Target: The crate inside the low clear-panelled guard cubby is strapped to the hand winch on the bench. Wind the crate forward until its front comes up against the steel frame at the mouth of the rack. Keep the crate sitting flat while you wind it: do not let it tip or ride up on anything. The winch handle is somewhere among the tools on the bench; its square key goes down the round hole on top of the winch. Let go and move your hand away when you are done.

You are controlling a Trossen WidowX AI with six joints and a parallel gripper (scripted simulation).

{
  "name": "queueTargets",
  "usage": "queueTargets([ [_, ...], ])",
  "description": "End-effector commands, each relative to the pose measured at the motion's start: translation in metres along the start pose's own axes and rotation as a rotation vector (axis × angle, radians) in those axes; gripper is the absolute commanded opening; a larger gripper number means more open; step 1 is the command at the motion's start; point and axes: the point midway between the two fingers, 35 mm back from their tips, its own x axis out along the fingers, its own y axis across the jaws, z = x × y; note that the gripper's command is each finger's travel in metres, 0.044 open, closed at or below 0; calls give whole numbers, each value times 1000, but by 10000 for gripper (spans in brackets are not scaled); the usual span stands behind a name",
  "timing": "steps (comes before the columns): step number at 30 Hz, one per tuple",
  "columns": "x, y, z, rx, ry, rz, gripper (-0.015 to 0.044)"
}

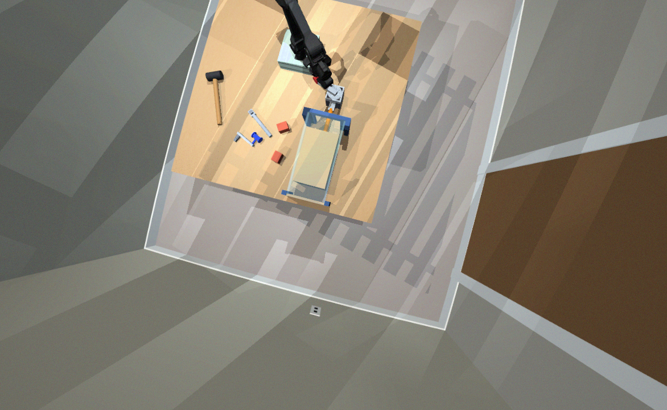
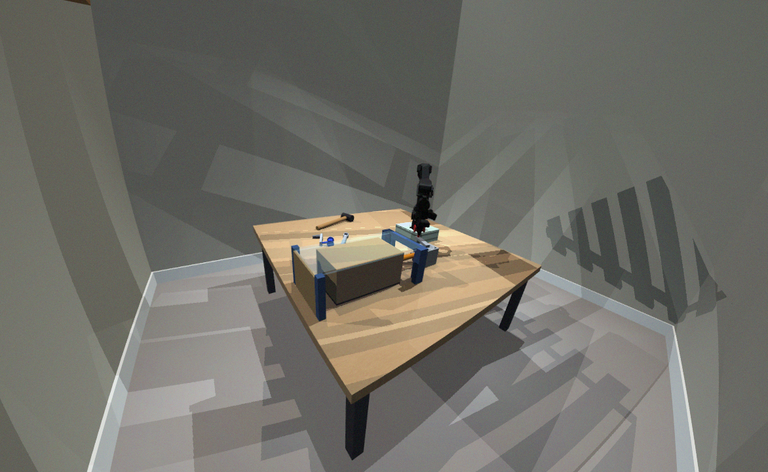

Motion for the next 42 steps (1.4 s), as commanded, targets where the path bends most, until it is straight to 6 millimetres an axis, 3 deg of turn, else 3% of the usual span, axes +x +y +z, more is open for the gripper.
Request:
queueTargets([
  [1, 1, -5, -13, 6, 30, -2, 0],
  [42, -1, -49, -59, 6, 33, -6, 0],
])
